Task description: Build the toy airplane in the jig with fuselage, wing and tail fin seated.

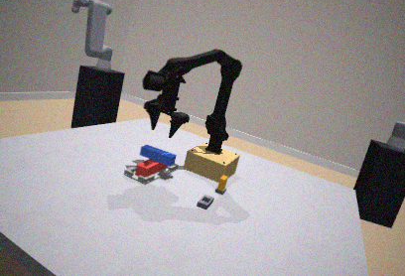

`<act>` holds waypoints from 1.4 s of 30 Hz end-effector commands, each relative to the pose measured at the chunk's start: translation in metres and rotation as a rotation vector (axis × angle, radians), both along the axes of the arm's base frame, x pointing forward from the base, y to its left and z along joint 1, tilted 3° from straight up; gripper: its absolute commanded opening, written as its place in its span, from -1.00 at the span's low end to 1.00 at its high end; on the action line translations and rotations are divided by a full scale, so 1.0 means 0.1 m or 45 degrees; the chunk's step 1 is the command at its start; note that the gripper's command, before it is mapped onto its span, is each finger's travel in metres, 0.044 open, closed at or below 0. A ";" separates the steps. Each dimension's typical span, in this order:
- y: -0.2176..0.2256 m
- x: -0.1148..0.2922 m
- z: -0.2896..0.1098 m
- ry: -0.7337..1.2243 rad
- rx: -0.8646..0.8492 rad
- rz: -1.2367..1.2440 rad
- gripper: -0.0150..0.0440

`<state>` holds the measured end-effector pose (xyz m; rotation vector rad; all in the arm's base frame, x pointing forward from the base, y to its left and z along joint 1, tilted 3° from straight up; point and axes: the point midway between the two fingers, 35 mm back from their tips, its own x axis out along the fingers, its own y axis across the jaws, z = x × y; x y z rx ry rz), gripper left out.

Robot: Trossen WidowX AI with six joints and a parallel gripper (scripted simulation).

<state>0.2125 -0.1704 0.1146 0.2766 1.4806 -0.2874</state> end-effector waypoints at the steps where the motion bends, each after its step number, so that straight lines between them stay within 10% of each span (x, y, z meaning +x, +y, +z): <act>1: 0.00 0.01 0.00 0.002 -0.021 0.333 1.00; 10: 0.07 0.05 0.00 0.002 -0.020 0.333 1.00; 33: 2.66 -0.04 -0.04 -0.001 0.012 0.335 1.00; 42: 2.72 -0.04 -0.53 -0.002 0.011 0.333 1.00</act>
